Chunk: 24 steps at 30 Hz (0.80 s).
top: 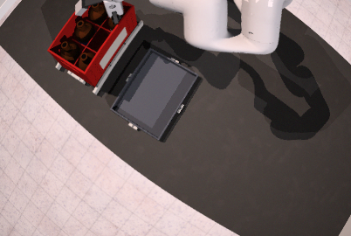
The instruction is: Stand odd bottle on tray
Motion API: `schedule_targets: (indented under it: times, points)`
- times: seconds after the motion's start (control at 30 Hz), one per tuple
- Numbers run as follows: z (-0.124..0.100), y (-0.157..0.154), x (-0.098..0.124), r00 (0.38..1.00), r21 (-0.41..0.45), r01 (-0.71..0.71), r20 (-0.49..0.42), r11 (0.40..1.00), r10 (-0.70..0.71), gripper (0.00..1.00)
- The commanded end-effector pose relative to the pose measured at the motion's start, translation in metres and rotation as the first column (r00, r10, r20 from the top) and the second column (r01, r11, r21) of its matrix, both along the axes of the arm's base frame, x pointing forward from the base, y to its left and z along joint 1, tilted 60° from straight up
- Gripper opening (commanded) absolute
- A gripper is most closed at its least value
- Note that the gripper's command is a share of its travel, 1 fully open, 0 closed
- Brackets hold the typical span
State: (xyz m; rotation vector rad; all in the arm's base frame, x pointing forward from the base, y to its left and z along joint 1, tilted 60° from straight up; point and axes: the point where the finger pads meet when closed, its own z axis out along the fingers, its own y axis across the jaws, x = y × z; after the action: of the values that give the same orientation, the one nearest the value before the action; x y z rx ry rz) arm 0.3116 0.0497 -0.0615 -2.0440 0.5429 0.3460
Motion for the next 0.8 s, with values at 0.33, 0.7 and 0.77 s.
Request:
schedule_targets:
  times: [0.33, 0.7, 0.77]
  points:
    - [0.0002, -0.001, 0.001, 1.0, -0.002, 0.001, 0.002, 1.0, -0.001, 0.65]
    - [0.0031, -0.006, 0.0011, 1.0, -0.001, 0.001, 0.002, 1.0, -0.001, 0.65]
    - [0.0049, -0.009, 0.0012, 1.0, -0.001, 0.001, 0.002, 1.0, -0.001, 0.65]
